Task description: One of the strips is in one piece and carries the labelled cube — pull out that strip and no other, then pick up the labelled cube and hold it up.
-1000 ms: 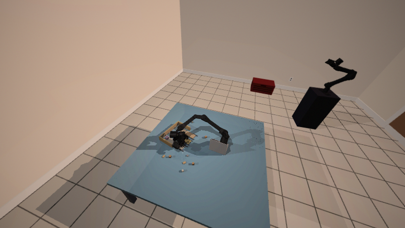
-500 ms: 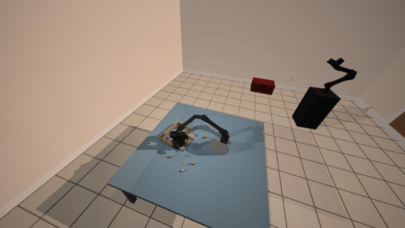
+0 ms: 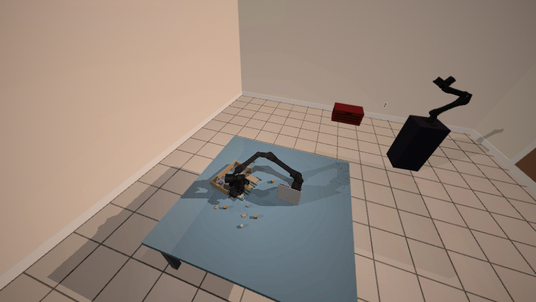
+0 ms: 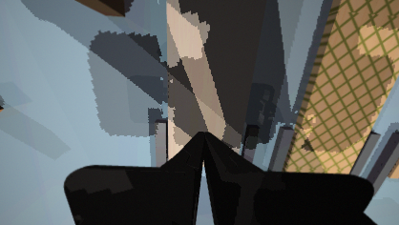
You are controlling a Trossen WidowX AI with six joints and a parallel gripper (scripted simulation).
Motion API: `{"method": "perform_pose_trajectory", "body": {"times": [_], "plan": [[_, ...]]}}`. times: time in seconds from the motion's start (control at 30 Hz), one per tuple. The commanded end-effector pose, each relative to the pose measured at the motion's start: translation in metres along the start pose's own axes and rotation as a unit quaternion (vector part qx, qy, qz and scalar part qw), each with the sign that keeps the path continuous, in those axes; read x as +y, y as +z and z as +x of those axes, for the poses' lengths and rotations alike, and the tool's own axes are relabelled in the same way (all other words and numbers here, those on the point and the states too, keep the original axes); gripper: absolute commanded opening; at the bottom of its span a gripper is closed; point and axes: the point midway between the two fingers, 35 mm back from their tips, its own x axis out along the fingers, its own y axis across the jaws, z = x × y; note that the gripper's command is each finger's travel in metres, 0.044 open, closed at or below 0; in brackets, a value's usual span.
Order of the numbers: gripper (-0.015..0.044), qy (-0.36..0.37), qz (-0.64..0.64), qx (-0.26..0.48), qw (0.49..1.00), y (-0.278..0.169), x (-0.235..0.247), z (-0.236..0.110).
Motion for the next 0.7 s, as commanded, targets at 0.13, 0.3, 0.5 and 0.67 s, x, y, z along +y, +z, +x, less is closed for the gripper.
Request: {"method": "perform_pose_trajectory", "body": {"times": [0.13, 0.3, 0.5, 0.67], "plan": [[0.0, -0.002, -0.002, -0.001, 1.0, 0.0008, -0.0013, 0.0022], [0.0, -0.002, -0.002, -0.001, 1.0, 0.0008, -0.0013, 0.0027], [0.0, -0.002, -0.002, -0.001, 1.0, 0.0009, -0.0011, 0.0033], [0.0, -0.002, -0.002, -0.001, 1.0, 0.001, -0.0011, 0.0038]]}}
